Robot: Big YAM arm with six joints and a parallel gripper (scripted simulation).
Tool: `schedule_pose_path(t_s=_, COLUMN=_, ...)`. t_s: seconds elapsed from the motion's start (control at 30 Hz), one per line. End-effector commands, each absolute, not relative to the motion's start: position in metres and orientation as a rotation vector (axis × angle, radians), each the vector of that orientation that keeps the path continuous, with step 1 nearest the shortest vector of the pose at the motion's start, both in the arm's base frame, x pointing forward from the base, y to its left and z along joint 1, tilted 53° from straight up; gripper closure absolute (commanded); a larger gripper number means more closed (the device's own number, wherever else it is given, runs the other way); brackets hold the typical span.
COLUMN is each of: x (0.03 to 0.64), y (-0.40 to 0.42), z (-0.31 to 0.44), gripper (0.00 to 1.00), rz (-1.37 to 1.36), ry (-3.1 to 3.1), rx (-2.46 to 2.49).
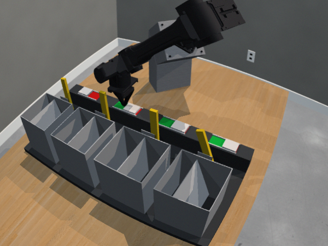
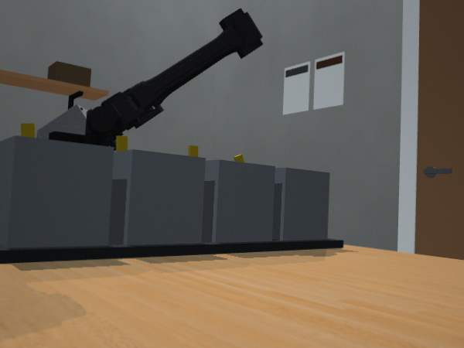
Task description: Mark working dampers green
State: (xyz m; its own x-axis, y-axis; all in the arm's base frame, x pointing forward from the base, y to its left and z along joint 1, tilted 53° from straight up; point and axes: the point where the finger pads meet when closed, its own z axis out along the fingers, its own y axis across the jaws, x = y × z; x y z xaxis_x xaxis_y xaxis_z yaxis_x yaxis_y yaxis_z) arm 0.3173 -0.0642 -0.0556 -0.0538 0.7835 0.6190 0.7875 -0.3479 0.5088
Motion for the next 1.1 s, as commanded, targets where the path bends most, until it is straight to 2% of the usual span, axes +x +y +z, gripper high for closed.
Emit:
schedule_pose_path(t_s=0.0, x=0.3176, y=-0.0559, z=-0.0507, gripper=1.00, rz=-1.417, ry=-1.810, rx=-2.137)
schedule_pose_path(t_s=1.07, x=0.3157, y=-0.0519, z=-0.0504, gripper=1.00, rz=-1.412, ry=-1.813, rx=-2.130)
